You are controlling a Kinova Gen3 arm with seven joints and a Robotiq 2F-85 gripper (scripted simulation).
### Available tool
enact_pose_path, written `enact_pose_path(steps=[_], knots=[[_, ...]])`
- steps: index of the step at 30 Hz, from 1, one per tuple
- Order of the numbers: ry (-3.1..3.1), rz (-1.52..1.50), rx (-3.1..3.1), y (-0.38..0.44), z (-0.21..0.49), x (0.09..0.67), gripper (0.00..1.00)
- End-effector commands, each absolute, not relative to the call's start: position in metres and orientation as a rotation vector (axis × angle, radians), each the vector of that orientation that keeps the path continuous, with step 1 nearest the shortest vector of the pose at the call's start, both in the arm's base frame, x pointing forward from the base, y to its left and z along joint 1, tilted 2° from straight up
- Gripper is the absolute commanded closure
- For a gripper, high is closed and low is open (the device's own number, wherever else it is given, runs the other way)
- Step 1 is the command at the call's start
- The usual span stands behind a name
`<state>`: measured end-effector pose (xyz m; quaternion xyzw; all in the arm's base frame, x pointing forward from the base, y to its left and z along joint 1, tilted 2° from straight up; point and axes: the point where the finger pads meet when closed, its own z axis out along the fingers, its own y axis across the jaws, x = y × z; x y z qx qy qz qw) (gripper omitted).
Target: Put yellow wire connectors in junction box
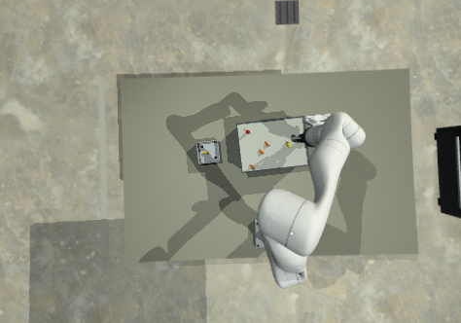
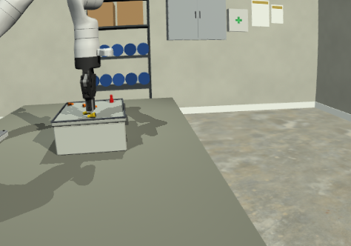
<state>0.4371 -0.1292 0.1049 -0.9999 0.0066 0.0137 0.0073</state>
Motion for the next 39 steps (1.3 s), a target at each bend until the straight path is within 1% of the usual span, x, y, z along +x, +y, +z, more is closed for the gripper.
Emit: enact_pose_path(steps=[1,20,27,39], knots=[[0.021,0.04,-3.127,-0.129,0.106,0.438,0.64],[0.021,0.04,-3.127,-0.13,0.105,0.438,0.64],[0.021,0.04,-3.127,-0.129,0.088,0.438,0.64],[0.021,0.04,-3.127,-0.129,0.088,0.438,0.64]])
